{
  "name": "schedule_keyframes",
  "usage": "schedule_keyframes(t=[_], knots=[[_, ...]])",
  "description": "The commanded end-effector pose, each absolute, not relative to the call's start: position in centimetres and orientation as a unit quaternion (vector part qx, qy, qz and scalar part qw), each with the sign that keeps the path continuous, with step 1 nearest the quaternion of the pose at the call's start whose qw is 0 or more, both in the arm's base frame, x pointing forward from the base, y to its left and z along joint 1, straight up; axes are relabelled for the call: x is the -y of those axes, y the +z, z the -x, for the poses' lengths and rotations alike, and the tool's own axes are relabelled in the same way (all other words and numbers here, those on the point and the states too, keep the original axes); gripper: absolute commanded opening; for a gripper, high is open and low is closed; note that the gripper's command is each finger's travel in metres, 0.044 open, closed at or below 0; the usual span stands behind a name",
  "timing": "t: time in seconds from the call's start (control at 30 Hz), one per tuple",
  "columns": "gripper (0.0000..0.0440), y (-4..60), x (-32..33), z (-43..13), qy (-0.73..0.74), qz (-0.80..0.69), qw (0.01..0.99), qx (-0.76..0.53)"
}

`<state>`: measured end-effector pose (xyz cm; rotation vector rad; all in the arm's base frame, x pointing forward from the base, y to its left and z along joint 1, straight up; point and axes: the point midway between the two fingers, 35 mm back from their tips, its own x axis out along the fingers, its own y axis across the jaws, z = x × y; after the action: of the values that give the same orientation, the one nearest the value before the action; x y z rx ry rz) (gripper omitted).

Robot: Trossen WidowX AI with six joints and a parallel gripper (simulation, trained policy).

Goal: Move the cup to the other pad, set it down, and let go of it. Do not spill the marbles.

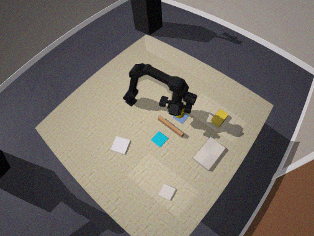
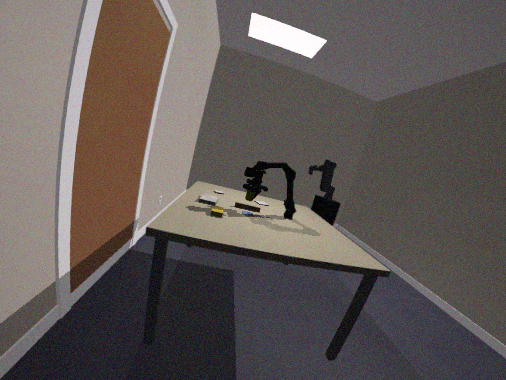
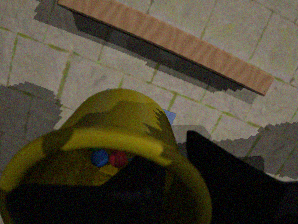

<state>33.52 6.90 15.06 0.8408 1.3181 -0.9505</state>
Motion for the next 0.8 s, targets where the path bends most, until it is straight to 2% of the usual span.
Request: schedule_keyframes(t=[0.0, 0.77], knots=[[0.0, 16.0, -5.9, -34.0, -0.417, -0.383, 0.611, -0.553], [0.0, 16.7, 2.7, -36.5, -0.445, -0.448, 0.611, -0.479]])
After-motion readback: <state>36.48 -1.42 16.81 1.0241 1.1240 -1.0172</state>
